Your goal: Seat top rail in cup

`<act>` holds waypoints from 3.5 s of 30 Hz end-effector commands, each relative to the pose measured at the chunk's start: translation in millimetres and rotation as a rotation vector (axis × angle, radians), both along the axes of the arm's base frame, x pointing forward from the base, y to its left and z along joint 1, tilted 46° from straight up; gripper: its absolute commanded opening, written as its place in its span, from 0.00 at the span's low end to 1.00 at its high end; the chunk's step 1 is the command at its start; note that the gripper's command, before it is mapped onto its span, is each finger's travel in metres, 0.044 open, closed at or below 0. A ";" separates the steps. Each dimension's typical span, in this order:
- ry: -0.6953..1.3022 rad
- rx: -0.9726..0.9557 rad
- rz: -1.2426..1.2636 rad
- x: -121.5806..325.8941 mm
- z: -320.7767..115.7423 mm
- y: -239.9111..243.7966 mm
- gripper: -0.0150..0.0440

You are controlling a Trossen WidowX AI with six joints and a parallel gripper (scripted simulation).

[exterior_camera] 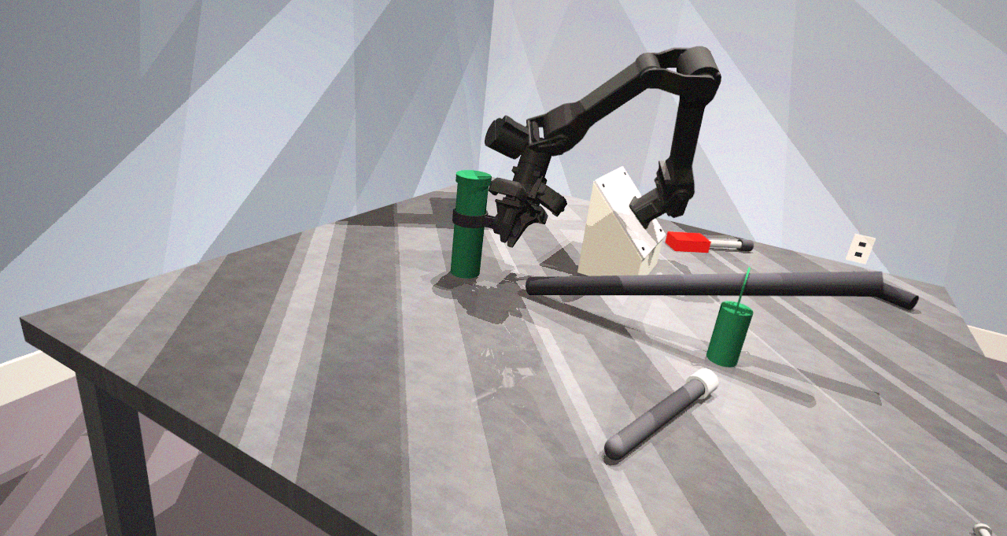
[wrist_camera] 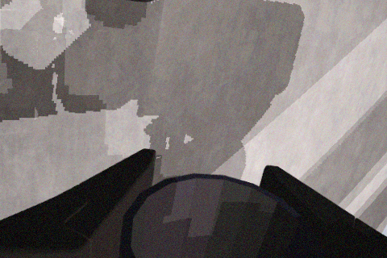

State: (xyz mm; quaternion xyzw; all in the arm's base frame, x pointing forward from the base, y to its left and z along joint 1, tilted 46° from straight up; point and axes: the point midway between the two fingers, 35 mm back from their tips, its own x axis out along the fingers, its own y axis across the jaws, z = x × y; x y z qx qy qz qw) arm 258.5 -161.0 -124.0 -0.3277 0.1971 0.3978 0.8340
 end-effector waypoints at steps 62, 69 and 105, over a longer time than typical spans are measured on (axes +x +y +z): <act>0.031 0.004 -0.028 3.1 56.1 0.0 1.00; 0.248 0.251 -0.280 5.5 92.9 -2.5 1.00; 0.876 0.966 -1.001 -12.4 203.1 22.6 1.00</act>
